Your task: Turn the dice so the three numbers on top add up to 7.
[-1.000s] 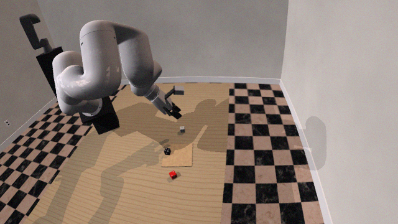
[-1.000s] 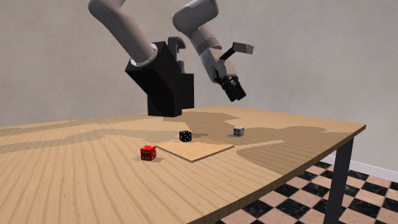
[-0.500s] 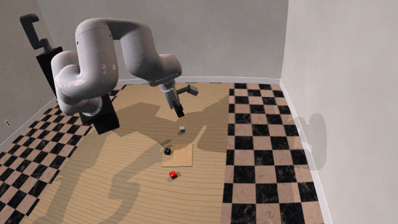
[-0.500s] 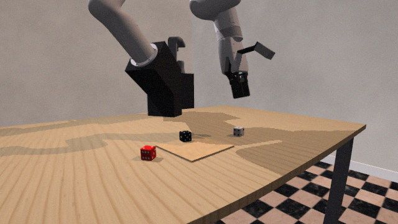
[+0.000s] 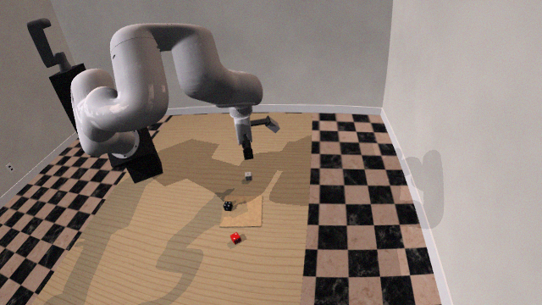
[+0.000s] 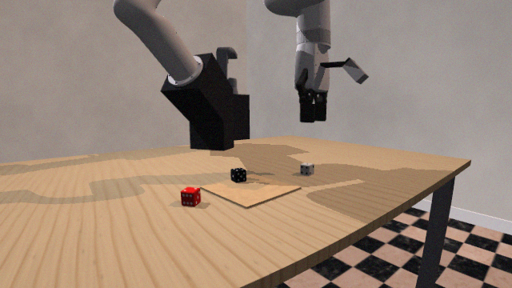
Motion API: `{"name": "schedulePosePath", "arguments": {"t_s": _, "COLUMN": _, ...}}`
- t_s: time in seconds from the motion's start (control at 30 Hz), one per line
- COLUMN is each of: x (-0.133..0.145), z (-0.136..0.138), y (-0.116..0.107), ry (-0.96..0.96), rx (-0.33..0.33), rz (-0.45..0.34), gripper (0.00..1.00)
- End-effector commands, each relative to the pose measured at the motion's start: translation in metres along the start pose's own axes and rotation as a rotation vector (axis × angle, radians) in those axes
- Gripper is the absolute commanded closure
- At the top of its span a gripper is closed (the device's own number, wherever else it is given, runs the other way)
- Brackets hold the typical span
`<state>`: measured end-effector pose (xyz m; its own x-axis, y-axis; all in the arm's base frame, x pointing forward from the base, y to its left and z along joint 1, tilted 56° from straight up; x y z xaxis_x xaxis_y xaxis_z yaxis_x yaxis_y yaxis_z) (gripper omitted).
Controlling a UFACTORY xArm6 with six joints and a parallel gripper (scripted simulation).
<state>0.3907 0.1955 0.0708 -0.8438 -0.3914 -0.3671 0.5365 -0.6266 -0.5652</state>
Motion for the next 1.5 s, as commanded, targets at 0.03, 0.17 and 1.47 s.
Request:
{"name": "schedulePosePath", "arguments": {"t_s": 0.03, "x": -0.001, "z": 0.0, "y": -0.001, "ry": 0.001, "rx": -0.001, "rz": 0.001, "gripper": 0.0}}
{"name": "schedulePosePath", "arguments": {"t_s": 0.17, "x": -0.001, "z": 0.0, "y": -0.001, "ry": 0.002, "rx": -0.001, "rz": 0.001, "gripper": 0.0}}
{"name": "schedulePosePath", "arguments": {"t_s": 1.47, "x": 0.013, "z": 0.003, "y": 0.036, "ry": 0.079, "rx": -0.001, "rz": 0.001, "gripper": 0.58}}
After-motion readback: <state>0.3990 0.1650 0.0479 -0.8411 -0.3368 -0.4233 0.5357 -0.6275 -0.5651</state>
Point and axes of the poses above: the point where the finger pads meet when closed, its own y axis out along the fingers, its own z axis across the jaws, x = y × z, the point moved 9 cm from there along -y, back along the fingers, and after that the axes turned 11 degrees about y, right-handed, at the moved point
